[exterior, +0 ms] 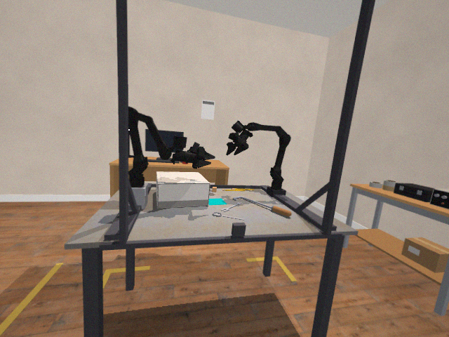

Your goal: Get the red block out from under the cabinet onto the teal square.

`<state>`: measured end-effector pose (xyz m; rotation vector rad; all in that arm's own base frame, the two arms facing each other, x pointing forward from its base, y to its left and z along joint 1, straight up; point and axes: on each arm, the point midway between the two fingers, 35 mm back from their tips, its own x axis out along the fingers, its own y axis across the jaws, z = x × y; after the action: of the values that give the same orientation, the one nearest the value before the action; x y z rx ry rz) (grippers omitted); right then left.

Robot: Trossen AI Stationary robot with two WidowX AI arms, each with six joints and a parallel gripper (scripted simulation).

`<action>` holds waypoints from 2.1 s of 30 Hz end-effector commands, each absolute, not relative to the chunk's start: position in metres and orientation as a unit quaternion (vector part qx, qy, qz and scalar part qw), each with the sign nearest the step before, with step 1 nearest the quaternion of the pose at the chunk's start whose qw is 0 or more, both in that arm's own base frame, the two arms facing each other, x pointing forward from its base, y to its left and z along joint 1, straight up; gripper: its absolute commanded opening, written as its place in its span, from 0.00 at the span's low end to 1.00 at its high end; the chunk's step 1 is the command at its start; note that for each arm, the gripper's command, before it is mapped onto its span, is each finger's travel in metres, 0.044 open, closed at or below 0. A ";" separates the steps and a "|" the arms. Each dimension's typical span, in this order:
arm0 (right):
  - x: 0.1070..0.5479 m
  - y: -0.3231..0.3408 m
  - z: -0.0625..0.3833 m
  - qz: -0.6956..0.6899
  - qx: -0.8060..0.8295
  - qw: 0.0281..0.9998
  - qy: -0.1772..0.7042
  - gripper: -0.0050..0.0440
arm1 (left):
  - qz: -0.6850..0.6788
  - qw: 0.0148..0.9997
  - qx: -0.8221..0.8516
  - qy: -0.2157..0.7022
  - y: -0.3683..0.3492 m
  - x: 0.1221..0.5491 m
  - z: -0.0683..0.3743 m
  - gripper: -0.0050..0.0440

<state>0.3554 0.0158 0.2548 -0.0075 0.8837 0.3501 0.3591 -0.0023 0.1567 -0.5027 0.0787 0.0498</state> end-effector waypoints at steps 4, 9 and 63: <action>0.355 0.016 0.264 0.169 -0.008 0.895 0.414 1.00 | 0.022 0.968 -0.249 0.029 -0.002 0.361 0.164 1.00; 0.355 0.016 0.264 0.169 -0.008 0.895 0.414 1.00 | 0.022 0.968 -0.249 0.029 -0.002 0.361 0.164 1.00; 0.466 -0.037 0.138 -0.073 0.673 0.635 0.372 1.00 | 0.382 0.863 -0.239 0.227 0.030 0.352 0.110 1.00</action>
<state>0.4574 -0.0284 0.1487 1.3715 0.8897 -0.1267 0.3519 0.0295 0.1012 -0.5170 0.4703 0.7309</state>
